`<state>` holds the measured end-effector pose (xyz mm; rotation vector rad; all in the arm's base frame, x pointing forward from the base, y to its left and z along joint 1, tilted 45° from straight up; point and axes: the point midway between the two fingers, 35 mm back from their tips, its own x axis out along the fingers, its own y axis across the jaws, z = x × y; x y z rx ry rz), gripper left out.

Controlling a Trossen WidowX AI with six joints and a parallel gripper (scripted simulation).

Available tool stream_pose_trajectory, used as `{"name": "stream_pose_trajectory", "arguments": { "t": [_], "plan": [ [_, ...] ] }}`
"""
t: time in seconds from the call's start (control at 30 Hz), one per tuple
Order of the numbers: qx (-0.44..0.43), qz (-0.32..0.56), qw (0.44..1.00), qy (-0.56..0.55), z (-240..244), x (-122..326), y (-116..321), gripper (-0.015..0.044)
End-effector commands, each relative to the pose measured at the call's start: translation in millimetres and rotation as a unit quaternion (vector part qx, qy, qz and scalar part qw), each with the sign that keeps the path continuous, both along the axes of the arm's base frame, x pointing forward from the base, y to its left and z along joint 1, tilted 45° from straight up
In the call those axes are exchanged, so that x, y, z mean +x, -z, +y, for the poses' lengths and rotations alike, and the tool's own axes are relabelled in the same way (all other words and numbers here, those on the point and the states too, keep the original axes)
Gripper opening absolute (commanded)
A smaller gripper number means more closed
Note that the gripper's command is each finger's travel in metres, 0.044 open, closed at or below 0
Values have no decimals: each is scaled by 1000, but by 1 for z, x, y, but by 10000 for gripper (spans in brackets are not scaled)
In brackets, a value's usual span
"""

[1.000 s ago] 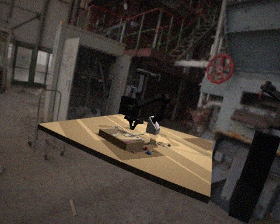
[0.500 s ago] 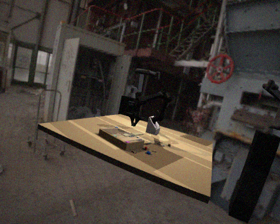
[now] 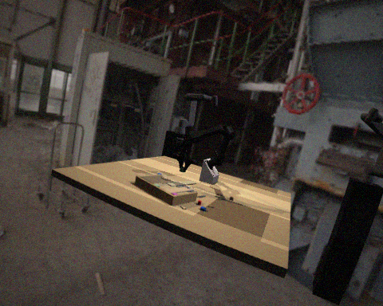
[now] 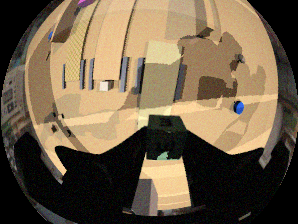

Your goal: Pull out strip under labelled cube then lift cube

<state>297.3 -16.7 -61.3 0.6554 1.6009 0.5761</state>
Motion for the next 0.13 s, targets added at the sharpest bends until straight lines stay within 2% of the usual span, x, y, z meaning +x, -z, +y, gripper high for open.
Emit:
{"name": "stream_pose_trajectory", "arguments": {
  "t": [0.0,0.1],
  "plan": [
    [-2,-1,1000,-2,-1,0,0,0],
    [-2,-1,1000,-2,-1,0,0,0]
  ]
}}
